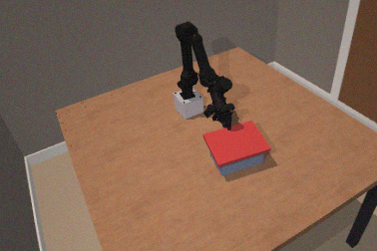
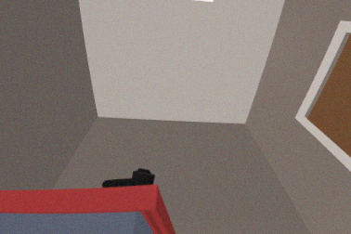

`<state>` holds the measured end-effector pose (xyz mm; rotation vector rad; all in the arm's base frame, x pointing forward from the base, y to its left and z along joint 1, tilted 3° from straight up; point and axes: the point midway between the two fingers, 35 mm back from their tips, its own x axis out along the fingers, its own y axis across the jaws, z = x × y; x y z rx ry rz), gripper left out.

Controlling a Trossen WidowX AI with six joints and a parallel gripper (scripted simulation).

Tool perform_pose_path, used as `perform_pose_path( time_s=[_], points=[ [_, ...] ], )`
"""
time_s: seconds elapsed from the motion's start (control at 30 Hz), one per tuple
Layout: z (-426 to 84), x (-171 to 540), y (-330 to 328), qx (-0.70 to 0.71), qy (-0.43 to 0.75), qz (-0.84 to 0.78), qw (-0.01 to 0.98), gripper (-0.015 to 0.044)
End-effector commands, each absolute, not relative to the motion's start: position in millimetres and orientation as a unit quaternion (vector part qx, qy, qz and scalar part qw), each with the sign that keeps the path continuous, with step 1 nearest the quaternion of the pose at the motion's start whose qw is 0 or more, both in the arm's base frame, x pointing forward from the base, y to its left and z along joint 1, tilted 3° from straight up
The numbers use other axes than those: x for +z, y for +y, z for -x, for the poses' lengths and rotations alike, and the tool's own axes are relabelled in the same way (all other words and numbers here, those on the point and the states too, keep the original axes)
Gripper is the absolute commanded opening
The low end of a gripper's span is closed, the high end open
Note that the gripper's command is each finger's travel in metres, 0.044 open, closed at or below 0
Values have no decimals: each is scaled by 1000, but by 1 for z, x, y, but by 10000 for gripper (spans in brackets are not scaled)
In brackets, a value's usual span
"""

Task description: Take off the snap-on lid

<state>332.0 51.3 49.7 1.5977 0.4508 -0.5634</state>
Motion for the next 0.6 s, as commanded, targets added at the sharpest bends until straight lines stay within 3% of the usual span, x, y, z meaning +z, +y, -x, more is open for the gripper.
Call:
perform_pose_path(
  time_s=[0.0,0.57],
  points=[
    [-332,51,51,-248,198,-700,640,0],
    [-333,51,51,-247,198,-700,640,0]
  ],
)
